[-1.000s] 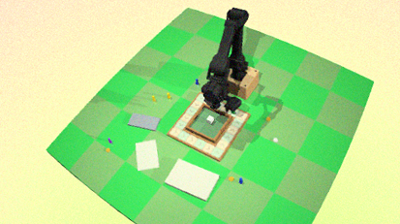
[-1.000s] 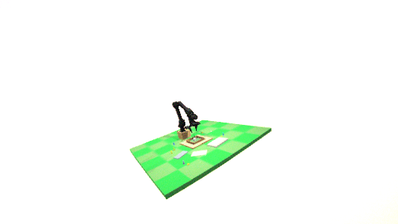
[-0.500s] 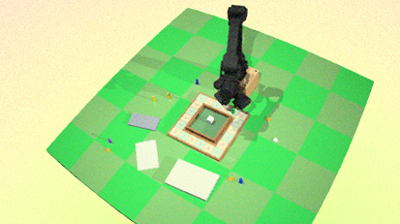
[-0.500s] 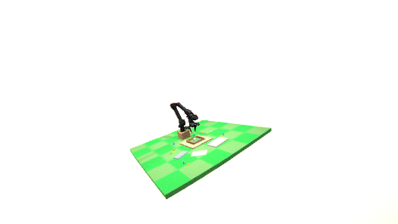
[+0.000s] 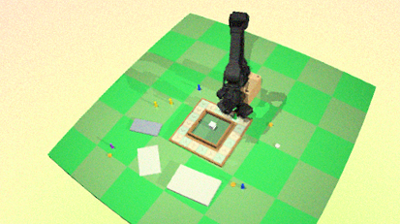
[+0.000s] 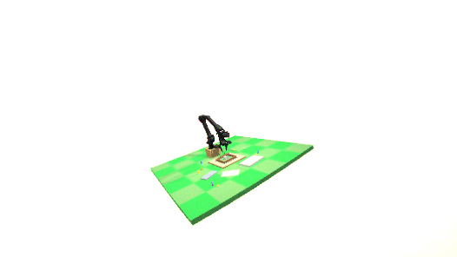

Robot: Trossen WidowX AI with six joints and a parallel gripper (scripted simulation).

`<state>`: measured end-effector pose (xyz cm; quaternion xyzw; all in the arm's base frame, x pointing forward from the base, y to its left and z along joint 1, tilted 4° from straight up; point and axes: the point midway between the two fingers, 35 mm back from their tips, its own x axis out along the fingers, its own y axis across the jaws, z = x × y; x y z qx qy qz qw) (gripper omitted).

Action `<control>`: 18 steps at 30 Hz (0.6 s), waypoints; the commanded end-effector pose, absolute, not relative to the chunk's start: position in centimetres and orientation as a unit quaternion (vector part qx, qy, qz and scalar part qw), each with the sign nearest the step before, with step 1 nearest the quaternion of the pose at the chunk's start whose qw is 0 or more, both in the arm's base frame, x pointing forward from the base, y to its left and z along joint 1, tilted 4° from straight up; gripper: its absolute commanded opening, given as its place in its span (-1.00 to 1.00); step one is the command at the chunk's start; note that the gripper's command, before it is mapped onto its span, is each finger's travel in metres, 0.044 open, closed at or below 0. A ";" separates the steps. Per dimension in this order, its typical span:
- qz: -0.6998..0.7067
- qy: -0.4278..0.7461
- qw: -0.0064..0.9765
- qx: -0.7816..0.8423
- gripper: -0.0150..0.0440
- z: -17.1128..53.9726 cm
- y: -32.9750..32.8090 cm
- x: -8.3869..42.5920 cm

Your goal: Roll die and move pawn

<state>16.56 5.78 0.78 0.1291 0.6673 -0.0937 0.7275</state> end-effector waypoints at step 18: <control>-0.098 0.669 0.725 0.128 0.10 -2.3 5.8 16.6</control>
